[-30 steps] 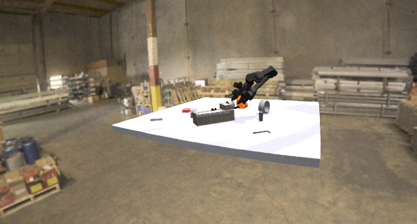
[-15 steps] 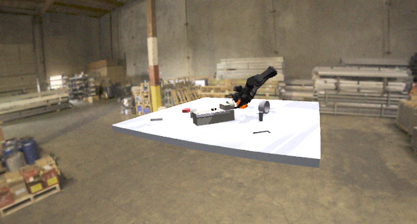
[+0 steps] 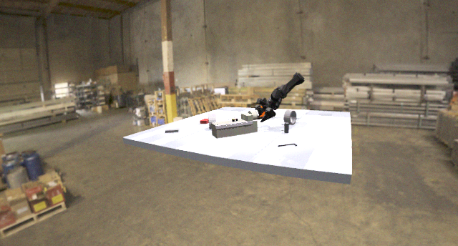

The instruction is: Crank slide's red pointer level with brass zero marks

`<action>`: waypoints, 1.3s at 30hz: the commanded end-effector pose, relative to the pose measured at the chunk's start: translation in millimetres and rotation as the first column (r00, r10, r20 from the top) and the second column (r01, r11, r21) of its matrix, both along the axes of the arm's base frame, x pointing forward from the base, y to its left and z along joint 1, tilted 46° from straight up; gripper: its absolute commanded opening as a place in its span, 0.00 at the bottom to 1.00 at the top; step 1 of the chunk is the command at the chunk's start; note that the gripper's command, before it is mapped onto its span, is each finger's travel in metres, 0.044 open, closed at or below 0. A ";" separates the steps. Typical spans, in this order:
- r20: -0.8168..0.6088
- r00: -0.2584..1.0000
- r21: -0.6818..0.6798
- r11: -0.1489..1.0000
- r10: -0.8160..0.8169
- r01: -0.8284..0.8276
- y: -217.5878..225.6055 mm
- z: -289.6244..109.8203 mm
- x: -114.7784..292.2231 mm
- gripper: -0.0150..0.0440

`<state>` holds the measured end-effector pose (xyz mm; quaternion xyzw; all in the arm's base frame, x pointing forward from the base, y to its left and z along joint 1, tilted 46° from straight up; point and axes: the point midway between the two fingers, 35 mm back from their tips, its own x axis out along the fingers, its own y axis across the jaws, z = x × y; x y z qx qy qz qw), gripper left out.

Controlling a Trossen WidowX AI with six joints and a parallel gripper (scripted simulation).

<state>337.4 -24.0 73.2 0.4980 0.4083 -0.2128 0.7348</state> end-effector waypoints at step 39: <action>-0.004 1.000 0.001 1.000 -0.003 0.003 14.2 -8.3 5.3 0.25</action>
